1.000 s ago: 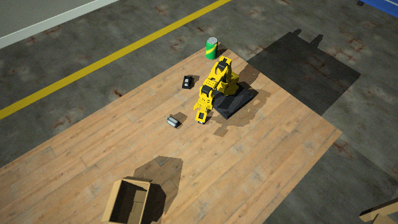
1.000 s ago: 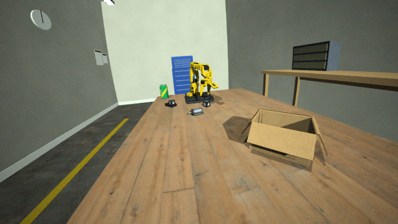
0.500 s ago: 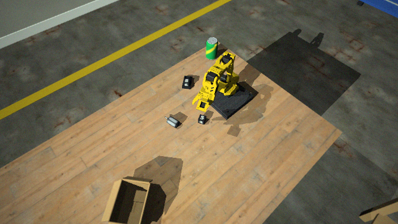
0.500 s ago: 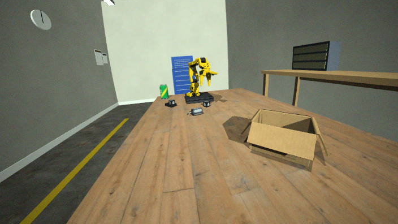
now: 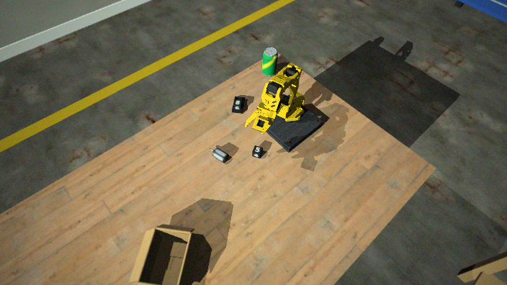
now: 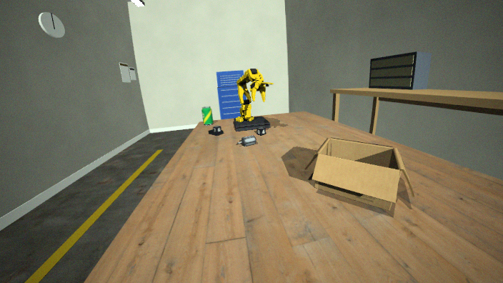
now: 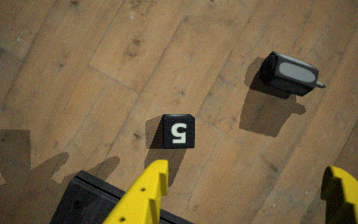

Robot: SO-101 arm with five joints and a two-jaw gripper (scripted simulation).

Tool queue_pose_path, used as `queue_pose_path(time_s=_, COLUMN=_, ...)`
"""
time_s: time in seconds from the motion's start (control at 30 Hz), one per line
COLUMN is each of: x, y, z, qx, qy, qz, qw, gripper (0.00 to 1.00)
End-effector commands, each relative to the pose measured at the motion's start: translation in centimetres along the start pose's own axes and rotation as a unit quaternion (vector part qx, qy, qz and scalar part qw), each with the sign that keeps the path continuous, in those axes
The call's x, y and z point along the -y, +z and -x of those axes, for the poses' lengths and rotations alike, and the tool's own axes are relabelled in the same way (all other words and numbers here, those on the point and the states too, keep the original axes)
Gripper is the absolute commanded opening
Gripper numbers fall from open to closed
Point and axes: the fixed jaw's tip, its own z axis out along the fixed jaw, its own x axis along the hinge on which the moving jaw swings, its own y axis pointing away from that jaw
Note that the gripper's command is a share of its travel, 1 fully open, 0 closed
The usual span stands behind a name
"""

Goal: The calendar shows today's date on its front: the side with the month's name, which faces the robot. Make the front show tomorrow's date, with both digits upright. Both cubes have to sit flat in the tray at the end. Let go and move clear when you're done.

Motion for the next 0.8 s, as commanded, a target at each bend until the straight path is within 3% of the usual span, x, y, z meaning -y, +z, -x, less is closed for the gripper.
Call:
queue_pose_path(time_s=0.0, x=-0.23, y=-0.42, z=0.2, qx=0.009, qy=-0.011, qz=0.001, qw=1.0, gripper=0.35)
queue_pose_path(time_s=0.43, x=-0.16, y=-0.31, z=0.04, qx=0.008, qy=-0.055, qz=0.0, qw=0.998, gripper=0.35)
queue_pose_path(time_s=0.77, x=0.06, y=-0.02, z=-0.39, qx=0.007, qy=-0.172, qz=-0.003, qw=0.985, gripper=0.35)
